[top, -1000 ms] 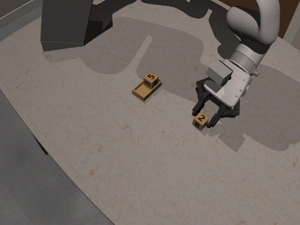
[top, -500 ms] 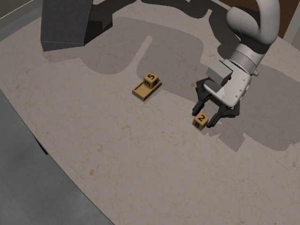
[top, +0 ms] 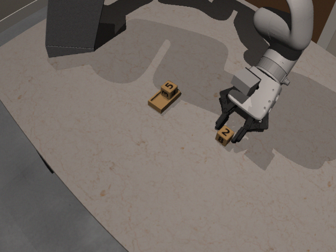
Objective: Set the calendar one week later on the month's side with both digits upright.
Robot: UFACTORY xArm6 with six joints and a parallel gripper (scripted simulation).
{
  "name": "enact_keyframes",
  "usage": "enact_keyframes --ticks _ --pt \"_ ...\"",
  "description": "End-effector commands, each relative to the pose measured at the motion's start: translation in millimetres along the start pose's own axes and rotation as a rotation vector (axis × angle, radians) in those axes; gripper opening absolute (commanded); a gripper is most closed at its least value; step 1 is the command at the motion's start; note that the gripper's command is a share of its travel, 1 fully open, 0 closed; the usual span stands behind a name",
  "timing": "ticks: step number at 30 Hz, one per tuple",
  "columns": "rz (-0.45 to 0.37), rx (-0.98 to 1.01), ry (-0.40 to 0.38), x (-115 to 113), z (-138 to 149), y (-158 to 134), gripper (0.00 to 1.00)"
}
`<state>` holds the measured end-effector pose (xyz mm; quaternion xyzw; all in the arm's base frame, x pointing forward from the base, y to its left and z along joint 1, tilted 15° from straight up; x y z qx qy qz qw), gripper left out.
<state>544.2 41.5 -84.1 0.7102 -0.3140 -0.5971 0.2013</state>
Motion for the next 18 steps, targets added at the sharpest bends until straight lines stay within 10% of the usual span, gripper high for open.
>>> enact_keyframes --ticks 1,2,3,18 --pt "-0.001 0.003 0.002 -1.2 -1.7 0.6 0.47" --pt "-0.001 0.003 0.002 -1.2 -1.7 0.6 0.47" --pt "-0.001 0.003 0.002 -1.2 -1.7 0.6 0.27" --pt "-0.001 0.003 0.002 -1.2 -1.7 0.6 0.27"
Point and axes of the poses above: the point where the finger pads meet when closed, its own x axis out along the fingers, its own z axis across the jaws, y = z × x, the point moved 1 cm from there along -x, back along the fingers, and after that the axes turned 4 degrees about x, right-handed, at the moved point
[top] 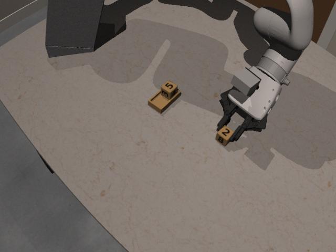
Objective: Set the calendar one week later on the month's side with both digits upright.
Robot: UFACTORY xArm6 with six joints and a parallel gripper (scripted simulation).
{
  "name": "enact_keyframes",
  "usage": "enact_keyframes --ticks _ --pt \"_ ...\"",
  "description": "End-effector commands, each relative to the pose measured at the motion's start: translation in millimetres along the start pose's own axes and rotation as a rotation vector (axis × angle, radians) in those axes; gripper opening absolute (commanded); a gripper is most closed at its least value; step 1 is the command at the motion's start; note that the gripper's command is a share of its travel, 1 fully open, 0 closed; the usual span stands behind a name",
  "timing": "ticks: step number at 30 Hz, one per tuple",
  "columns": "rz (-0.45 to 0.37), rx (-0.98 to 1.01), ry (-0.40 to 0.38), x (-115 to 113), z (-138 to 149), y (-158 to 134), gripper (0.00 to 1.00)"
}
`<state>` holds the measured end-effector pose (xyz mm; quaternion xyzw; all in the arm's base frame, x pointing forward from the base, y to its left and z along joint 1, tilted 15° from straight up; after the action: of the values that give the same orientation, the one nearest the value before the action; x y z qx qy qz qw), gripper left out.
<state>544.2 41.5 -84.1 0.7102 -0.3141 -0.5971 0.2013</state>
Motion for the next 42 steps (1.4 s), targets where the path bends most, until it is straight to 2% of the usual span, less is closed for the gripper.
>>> enact_keyframes --ticks 1,23,32,42 --pt "-0.001 0.003 0.002 -1.2 -1.6 0.6 0.27" --pt "-0.001 0.003 0.002 -2.6 -1.8 2.5 0.27" --pt "-0.001 0.003 0.002 -13.6 -2.8 18.3 0.27" --pt "-0.001 0.003 0.002 -36.2 -4.9 50.6 0.27"
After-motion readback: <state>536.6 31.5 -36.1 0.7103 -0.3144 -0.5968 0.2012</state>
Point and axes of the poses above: the point where the finger pads meet when closed, its own x axis out along the fingers, its own z axis across the jaws, y = z × x, the point moved 1 cm from there along -x, back along the fingers, and after that the axes turned 4 degrees about x, right-handed, at the moved point
